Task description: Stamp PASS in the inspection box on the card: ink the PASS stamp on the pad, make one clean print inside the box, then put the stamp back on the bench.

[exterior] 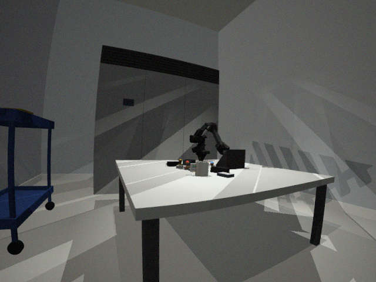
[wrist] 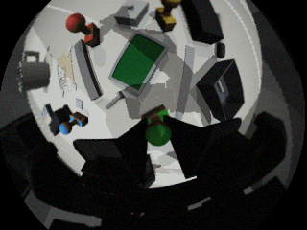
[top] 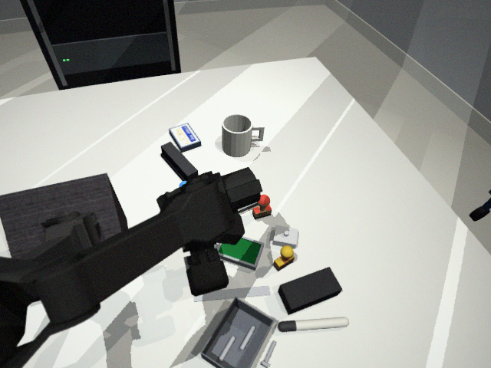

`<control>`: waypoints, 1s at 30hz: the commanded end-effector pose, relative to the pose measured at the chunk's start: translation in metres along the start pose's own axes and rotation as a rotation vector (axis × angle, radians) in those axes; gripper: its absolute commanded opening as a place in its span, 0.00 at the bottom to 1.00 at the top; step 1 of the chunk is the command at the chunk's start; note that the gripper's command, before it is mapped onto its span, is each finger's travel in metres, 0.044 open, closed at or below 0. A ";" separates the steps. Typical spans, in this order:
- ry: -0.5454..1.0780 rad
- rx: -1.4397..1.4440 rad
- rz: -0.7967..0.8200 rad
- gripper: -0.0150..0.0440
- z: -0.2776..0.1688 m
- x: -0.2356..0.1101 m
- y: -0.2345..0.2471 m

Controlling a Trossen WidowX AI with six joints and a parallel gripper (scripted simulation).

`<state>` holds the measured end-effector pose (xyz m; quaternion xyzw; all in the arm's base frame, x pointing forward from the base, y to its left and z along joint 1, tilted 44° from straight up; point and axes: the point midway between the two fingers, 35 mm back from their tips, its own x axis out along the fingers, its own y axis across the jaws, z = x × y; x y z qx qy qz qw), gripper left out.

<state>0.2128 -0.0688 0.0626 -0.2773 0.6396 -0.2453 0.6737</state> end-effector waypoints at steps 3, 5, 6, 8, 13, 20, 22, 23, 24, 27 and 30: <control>0.000 0.004 0.007 0.25 0.000 -0.003 0.001; 0.000 0.004 0.007 0.25 0.000 -0.004 0.001; 0.000 0.004 0.008 0.25 0.000 -0.005 0.001; 0.000 0.004 0.008 0.25 0.000 -0.005 0.001; 0.000 0.004 0.008 0.25 0.001 -0.008 0.001; 0.000 0.003 0.009 0.25 0.001 -0.011 0.001; 0.000 0.003 0.009 0.25 0.001 -0.012 0.001; 0.000 0.003 0.009 0.25 0.001 -0.013 0.001; 0.000 0.003 0.009 0.25 0.001 -0.013 0.001; 0.000 0.003 0.010 0.25 0.001 -0.015 0.001; 0.000 0.003 0.010 0.25 0.001 -0.016 0.001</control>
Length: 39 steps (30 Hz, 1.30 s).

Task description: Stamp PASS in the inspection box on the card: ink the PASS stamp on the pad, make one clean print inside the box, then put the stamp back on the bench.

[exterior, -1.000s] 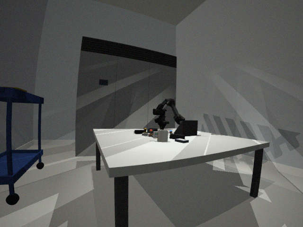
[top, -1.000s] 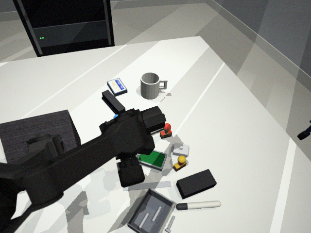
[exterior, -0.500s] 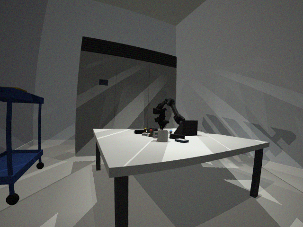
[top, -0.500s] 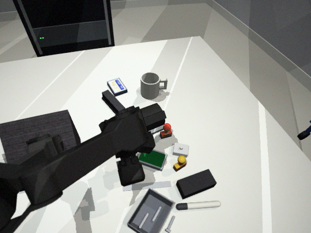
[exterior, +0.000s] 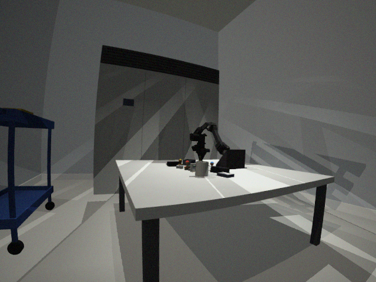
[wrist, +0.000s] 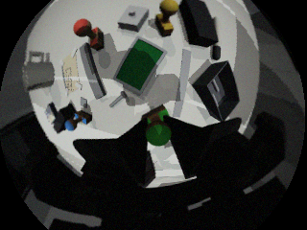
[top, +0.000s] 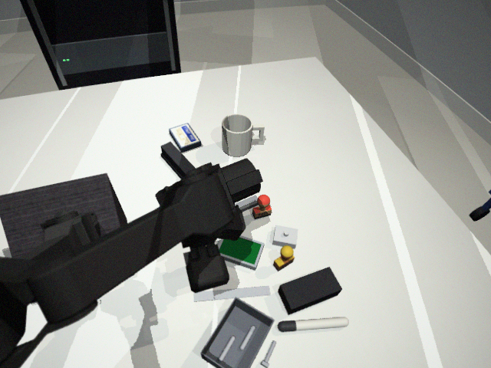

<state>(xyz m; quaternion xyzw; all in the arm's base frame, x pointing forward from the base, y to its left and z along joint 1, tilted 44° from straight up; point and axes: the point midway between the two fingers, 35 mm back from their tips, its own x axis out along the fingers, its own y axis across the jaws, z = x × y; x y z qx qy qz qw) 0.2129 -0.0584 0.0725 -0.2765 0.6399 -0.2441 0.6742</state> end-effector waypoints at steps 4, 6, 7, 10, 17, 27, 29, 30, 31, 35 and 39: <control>0.001 0.004 0.007 0.25 0.000 -0.004 0.001; 0.001 0.004 0.007 0.25 0.000 -0.005 0.001; 0.001 0.004 0.007 0.25 0.000 -0.005 0.001; 0.001 0.004 0.007 0.25 0.000 -0.007 0.001; 0.001 0.004 0.007 0.25 0.000 -0.010 0.001; 0.001 0.003 0.007 0.25 0.000 -0.015 0.001; 0.001 0.003 0.007 0.25 0.000 -0.016 0.001; 0.001 0.003 0.007 0.25 0.000 -0.016 0.001; 0.001 0.003 0.007 0.25 0.000 -0.017 0.001; 0.001 0.003 0.007 0.25 0.000 -0.019 0.001; 0.001 0.003 0.007 0.25 0.000 -0.021 0.001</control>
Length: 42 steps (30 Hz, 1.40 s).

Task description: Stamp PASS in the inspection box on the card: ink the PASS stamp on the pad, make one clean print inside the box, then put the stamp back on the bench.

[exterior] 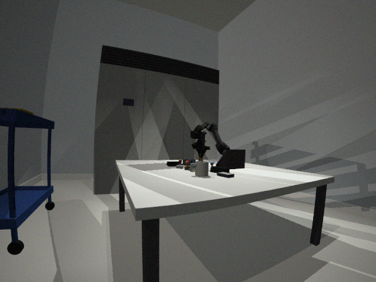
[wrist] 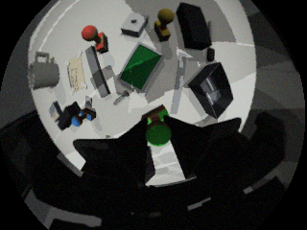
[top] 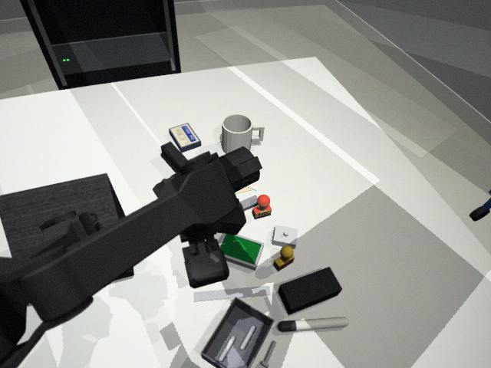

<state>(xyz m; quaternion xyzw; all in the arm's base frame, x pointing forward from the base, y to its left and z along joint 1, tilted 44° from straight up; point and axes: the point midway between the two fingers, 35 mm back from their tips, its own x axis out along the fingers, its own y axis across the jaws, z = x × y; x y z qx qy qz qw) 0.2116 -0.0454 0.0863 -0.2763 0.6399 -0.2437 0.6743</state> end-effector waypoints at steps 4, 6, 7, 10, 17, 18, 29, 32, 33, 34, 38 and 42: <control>0.001 0.004 0.006 0.25 0.000 -0.004 0.000; 0.001 0.004 0.006 0.25 -0.001 -0.005 0.000; 0.002 0.004 0.006 0.25 -0.001 -0.005 0.000; 0.002 0.004 0.006 0.25 -0.001 -0.007 0.000; 0.002 0.004 0.005 0.25 -0.001 -0.010 0.000; 0.002 0.004 0.005 0.25 -0.001 -0.011 0.000; 0.002 0.004 0.005 0.25 0.001 -0.015 0.000; 0.001 0.004 0.005 0.25 0.014 -0.017 0.002; 0.001 0.004 0.005 0.25 0.019 -0.018 0.002; 0.001 0.005 0.005 0.25 0.023 -0.018 0.003; 0.000 0.005 0.005 0.25 0.041 -0.019 0.006; -0.001 0.006 0.005 0.25 0.059 -0.020 0.009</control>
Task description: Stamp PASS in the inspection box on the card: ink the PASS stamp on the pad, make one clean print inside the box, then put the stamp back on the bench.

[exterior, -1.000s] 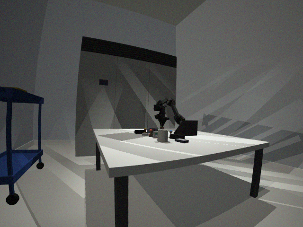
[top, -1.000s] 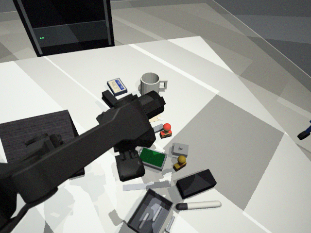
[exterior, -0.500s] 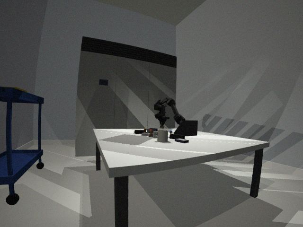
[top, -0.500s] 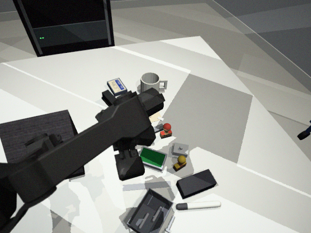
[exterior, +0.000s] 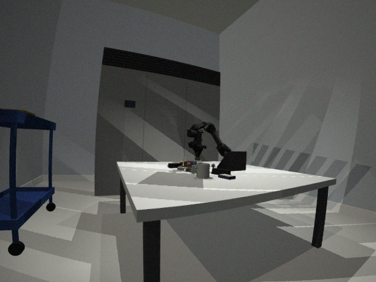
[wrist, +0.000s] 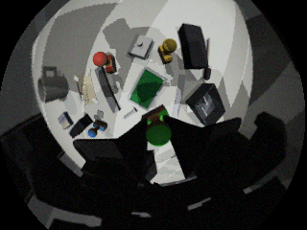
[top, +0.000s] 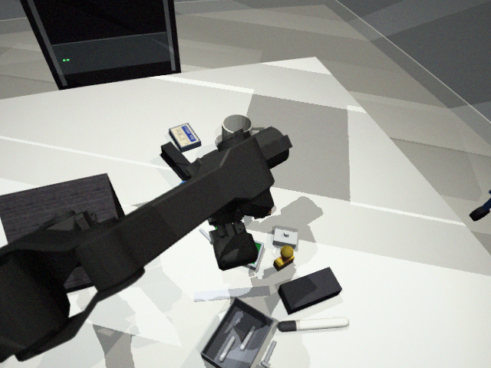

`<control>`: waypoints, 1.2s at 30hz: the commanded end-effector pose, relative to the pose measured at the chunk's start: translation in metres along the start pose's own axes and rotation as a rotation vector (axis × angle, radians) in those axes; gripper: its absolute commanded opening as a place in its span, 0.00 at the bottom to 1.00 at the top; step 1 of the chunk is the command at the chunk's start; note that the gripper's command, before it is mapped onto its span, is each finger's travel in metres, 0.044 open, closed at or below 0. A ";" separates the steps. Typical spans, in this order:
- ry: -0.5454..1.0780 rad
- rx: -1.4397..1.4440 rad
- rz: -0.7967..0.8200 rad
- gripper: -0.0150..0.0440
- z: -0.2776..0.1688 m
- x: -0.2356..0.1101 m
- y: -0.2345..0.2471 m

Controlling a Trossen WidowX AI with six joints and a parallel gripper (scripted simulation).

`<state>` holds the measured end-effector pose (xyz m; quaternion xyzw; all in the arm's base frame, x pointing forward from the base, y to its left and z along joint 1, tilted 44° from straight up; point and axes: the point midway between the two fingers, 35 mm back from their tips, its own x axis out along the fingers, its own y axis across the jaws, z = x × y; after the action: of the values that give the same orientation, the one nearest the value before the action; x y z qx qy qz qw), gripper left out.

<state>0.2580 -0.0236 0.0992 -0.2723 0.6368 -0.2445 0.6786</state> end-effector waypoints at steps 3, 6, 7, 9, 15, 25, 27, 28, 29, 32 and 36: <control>0.006 -0.003 0.000 0.25 0.025 0.003 0.006; 0.005 -0.003 0.000 0.25 0.037 0.004 0.010; 0.005 -0.003 0.000 0.25 0.040 0.004 0.010; 0.005 -0.003 0.000 0.25 0.040 0.004 0.010; 0.005 -0.002 0.001 0.25 0.040 0.007 0.010; 0.005 -0.002 0.001 0.25 0.041 0.014 0.010; 0.005 -0.002 0.001 0.25 0.041 0.015 0.010; 0.005 -0.002 0.001 0.25 0.041 0.016 0.010; 0.005 -0.001 0.001 0.25 0.041 0.016 0.010; 0.005 -0.001 0.001 0.25 0.041 0.018 0.010; 0.005 -0.001 0.001 0.25 0.041 0.021 0.010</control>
<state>0.3012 -0.0246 0.0810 -0.2683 0.6372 -0.2427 0.6805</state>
